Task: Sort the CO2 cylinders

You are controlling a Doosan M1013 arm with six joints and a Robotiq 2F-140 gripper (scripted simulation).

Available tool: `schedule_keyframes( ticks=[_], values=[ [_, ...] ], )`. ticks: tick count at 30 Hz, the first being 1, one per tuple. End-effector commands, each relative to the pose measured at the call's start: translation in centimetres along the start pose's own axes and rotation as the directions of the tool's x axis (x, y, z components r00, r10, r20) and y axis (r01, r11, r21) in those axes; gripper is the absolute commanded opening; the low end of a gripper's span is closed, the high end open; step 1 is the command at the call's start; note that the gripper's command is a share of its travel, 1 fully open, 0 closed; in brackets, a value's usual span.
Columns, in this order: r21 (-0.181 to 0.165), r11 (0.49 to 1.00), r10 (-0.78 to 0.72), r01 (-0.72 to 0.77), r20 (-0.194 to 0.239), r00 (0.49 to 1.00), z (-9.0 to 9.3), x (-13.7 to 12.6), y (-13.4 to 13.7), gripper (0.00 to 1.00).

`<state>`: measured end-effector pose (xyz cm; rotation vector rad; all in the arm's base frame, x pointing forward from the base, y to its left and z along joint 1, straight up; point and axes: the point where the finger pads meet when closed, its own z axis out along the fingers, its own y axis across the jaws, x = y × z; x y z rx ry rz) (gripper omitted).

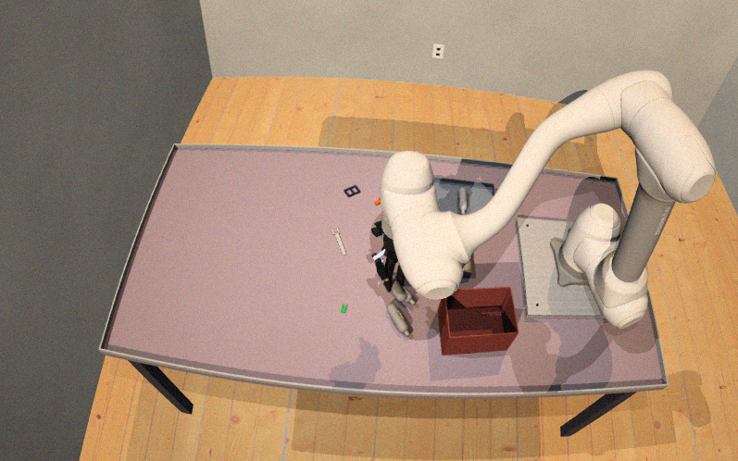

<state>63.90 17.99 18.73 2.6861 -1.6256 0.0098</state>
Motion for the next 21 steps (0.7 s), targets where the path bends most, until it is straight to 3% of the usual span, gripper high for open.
schedule_keyframes(
  ticks=[1,6,7,9,10,13,21],
  values=[
    [0.003,0.979,0.203,-0.203,0.0,0.979,-0.3,4.6,5.3,0.1],
    [0.003,0.891,0.454,-0.454,0.001,0.891,0.0,8.7,12.9,0.1],
    [0.003,0.882,0.471,-0.471,0.001,0.882,0.1,9.5,14.4,0.1],
    [0.003,0.882,0.471,-0.471,0.001,0.882,0.1,9.5,14.4,0.1],
    [0.003,0.878,0.478,-0.478,0.001,0.878,0.2,11.7,18.6,0.1],
    [0.003,0.878,0.479,-0.479,0.001,0.878,0.2,13.7,21.9,0.1],
    [0.003,0.878,0.479,-0.479,0.001,0.878,1.0,14.1,22.6,0.1]
  ],
)
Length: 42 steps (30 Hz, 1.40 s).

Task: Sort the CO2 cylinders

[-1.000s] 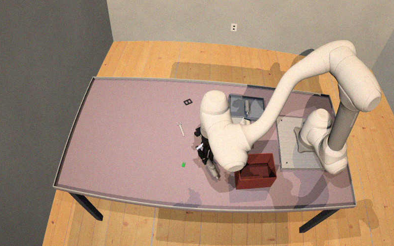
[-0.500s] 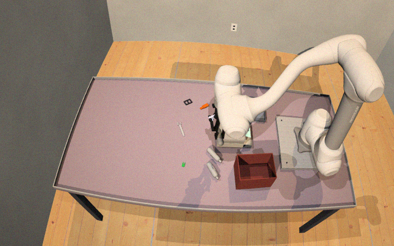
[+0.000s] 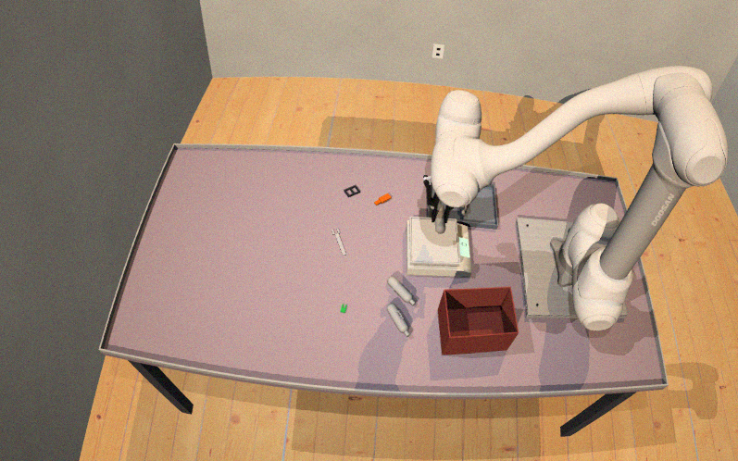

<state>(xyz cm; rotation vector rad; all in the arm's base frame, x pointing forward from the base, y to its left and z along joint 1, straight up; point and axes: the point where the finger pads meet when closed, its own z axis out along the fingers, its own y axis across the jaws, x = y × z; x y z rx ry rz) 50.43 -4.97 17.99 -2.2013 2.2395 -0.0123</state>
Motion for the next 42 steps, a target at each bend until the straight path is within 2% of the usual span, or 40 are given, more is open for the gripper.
schedule_keyframes(
  ticks=[1,7,20,22,31,42],
  values=[
    [0.001,1.0,0.0,0.0,0.001,1.0,0.5,0.0,0.0,0.1],
    [0.001,1.0,0.0,0.0,0.001,1.0,1.7,0.0,0.0,0.1],
    [0.001,1.0,0.0,0.0,0.001,1.0,7.2,0.0,0.0,0.1],
    [0.001,1.0,0.0,0.0,0.001,1.0,7.2,0.0,0.0,0.1],
    [0.001,1.0,0.0,0.0,0.001,1.0,9.6,0.0,0.0,0.1],
    [0.001,1.0,0.0,0.0,0.001,1.0,10.0,0.0,0.0,0.1]
  ],
)
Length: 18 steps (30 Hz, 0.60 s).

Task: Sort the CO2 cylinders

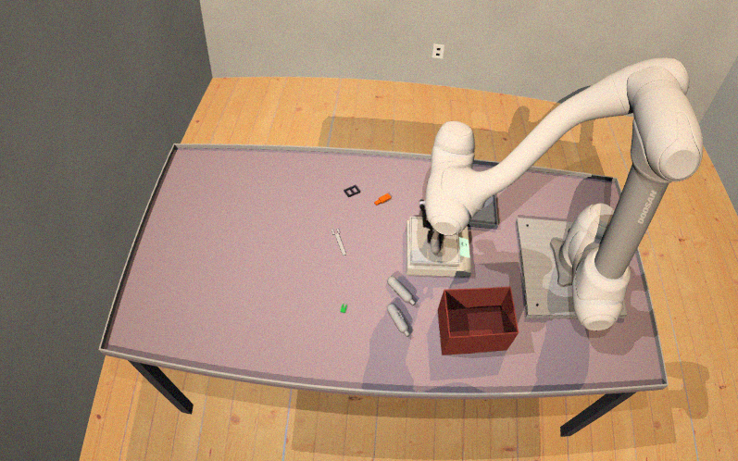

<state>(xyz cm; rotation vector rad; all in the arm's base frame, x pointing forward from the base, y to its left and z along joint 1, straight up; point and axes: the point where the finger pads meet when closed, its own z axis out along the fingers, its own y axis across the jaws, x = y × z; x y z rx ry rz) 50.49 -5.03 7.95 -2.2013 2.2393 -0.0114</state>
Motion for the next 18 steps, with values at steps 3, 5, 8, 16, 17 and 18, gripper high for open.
schedule_keyframes(
  ticks=[3,5,8,16,17,18],
  values=[
    [0.001,1.0,0.0,0.0,0.0,1.0,-0.04,0.0,-0.04,0.1],
    [0.001,1.0,0.0,0.0,0.0,1.0,-0.04,0.0,-0.04,0.39],
    [0.001,1.0,0.0,0.0,0.0,1.0,-0.04,0.0,-0.04,0.39],
    [0.001,1.0,0.0,0.0,0.0,1.0,-0.04,0.0,-0.04,0.39],
    [0.001,1.0,0.0,0.0,0.0,1.0,-0.04,0.0,-0.04,0.39],
    [0.001,1.0,0.0,0.0,0.0,1.0,-0.04,0.0,-0.04,0.39]
  ],
)
